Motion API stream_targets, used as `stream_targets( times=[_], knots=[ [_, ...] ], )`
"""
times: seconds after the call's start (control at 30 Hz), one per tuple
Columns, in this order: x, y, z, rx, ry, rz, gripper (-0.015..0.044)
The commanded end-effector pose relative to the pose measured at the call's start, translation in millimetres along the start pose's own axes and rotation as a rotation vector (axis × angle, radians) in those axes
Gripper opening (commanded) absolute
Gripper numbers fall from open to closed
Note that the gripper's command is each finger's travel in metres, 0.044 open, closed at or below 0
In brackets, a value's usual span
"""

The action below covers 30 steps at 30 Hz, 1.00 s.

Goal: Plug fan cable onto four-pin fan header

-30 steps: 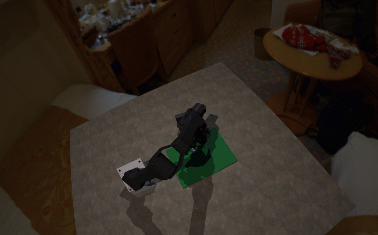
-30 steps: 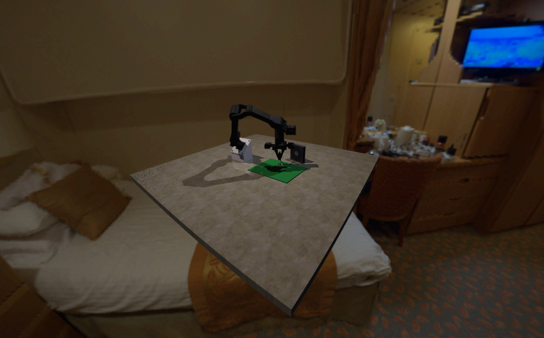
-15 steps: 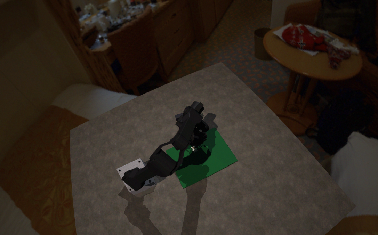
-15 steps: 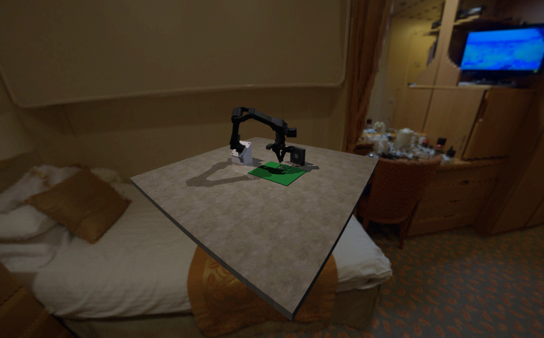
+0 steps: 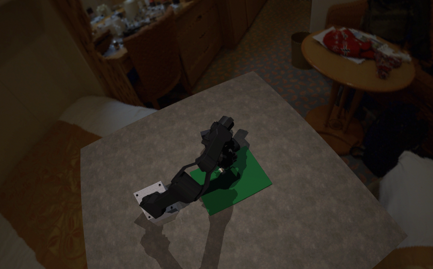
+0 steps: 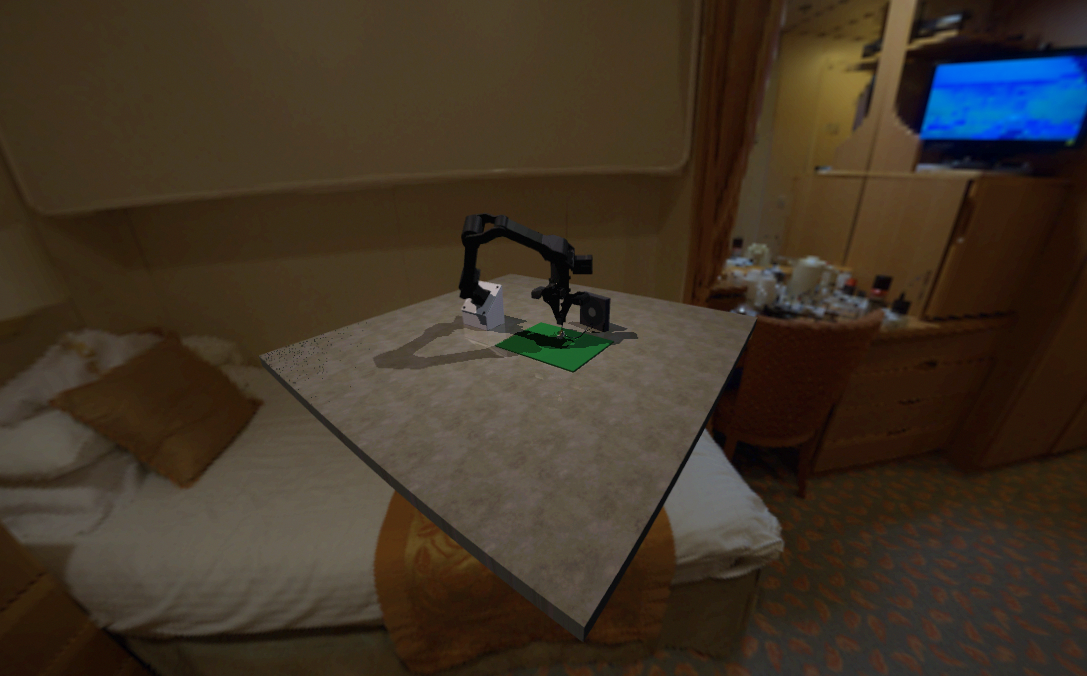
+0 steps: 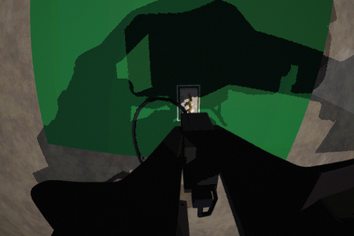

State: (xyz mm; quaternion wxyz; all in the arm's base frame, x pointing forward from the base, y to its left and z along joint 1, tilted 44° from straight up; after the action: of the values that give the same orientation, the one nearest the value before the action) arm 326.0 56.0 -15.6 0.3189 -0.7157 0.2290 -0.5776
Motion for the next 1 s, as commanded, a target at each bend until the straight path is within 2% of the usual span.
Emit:
stream_targets(
  times=[0.0, 0.33, 0.5, 0.97],
  knots=[
    [2.3, 0.0, -1.0, -0.003, 0.005, 0.003, 0.0],
    [3.2, 0.0, -1.4, -0.003, -0.001, 0.003, 0.0],
    [3.7, 22.1, -1.6, -0.003, -0.007, 0.002, 0.0],
    [4.4, 22.1, -0.5, -0.003, -0.008, 0.002, 0.0]
  ],
)
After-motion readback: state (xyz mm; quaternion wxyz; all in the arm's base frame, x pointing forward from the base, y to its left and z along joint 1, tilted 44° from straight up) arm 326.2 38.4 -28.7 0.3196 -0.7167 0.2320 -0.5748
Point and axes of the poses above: the point midway between the two fingers, 35 mm back from their tips, its own y axis out along the fingers, its own z axis across the jaws, x = y × z, the point moved 2 cm from there along -y, back along the fingers, and after that the axes turned 6 degrees about -y, right-handed, at the moved point
